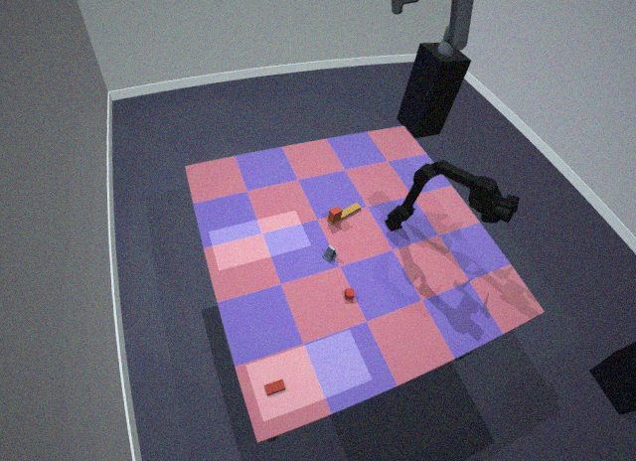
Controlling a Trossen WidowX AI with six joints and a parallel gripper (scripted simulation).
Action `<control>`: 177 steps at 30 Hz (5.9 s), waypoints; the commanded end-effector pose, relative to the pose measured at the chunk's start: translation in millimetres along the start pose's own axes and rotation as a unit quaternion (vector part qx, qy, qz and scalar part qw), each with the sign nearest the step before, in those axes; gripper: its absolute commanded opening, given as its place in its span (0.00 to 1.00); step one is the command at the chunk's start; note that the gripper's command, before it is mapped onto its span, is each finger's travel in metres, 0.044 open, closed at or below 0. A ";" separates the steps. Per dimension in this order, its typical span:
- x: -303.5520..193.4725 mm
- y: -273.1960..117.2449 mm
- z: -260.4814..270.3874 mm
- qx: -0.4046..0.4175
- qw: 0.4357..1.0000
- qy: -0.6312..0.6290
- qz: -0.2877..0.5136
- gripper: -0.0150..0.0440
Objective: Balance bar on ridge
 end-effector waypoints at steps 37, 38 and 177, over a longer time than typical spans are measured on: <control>74.7 -129.2 -26.5 0.182 0.947 0.166 -0.206 0.79; 76.4 -133.2 -28.2 0.187 0.944 0.173 -0.211 0.79; 8.9 -206.9 -503.4 0.578 -0.205 0.782 -0.113 0.79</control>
Point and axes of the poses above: the point midway between the two fingers, 35 mm back from their tips, its own y axis out along the fingers, its own z axis across the jaws, x = y × z, the point moved 7 cm from there along -y, back along the fingers, and after that the axes turned 3 degrees about y, right-handed, at the moved point
